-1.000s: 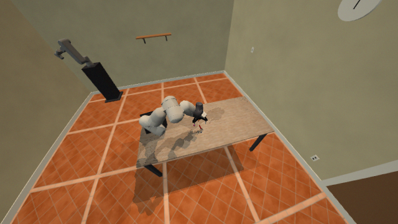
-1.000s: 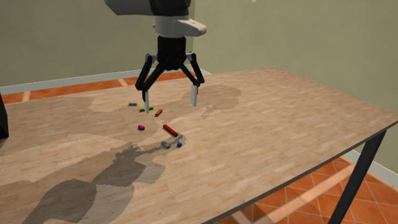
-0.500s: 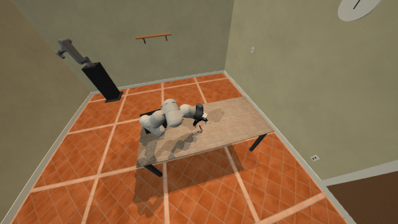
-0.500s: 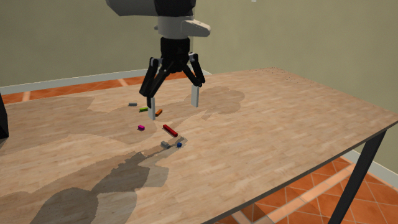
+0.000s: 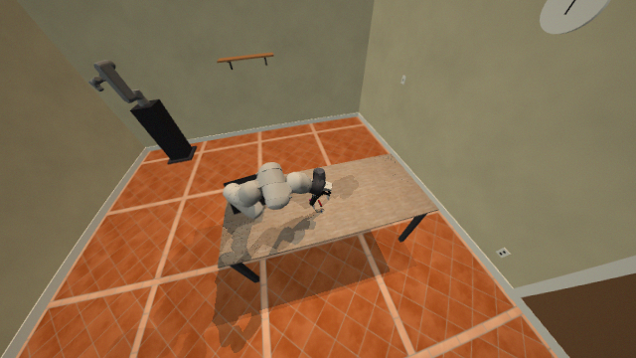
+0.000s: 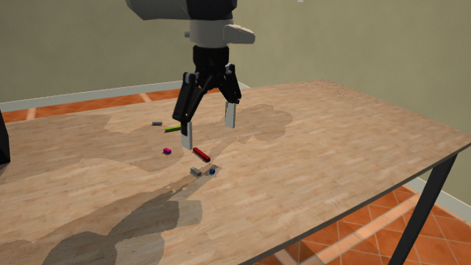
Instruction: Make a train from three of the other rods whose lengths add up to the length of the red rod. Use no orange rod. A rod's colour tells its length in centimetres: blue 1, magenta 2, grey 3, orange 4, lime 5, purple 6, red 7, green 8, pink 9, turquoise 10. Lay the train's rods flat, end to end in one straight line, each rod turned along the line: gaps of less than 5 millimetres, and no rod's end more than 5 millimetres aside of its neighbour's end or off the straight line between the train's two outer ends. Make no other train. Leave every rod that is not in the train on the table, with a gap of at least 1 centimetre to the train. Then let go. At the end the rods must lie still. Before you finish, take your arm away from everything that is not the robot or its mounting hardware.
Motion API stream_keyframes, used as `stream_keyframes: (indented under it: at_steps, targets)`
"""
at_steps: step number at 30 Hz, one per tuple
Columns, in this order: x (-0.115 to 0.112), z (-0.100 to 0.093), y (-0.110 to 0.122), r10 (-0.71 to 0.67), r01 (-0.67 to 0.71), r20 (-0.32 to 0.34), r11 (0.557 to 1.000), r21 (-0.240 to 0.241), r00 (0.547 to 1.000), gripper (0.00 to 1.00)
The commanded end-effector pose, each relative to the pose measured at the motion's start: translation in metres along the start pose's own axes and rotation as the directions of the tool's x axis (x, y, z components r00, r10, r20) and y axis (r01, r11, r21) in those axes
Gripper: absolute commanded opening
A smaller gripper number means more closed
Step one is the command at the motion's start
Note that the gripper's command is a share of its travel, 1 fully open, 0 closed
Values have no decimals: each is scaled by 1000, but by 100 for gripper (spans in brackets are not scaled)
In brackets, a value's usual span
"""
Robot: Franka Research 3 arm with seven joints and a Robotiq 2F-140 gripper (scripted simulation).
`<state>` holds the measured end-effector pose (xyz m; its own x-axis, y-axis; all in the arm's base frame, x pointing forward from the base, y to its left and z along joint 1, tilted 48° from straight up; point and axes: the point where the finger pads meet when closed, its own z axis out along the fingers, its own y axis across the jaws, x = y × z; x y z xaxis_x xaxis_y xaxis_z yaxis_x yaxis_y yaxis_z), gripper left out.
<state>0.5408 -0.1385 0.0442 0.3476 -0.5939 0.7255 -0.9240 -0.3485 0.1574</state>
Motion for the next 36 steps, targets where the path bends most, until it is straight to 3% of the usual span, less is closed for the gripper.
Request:
stream_keyframes:
  at_steps: [1, 10, 11, 36]
  targets:
    - [7, 0, 5, -166, 166, 5, 986, -12, 986, 100]
    - [17, -1, 10, -262, 262, 4, 965, -11, 965, 100]
    - [17, -1, 10, -262, 262, 4, 965, -11, 965, 15]
    - [17, -1, 10, -262, 262, 4, 965, -11, 965, 15]
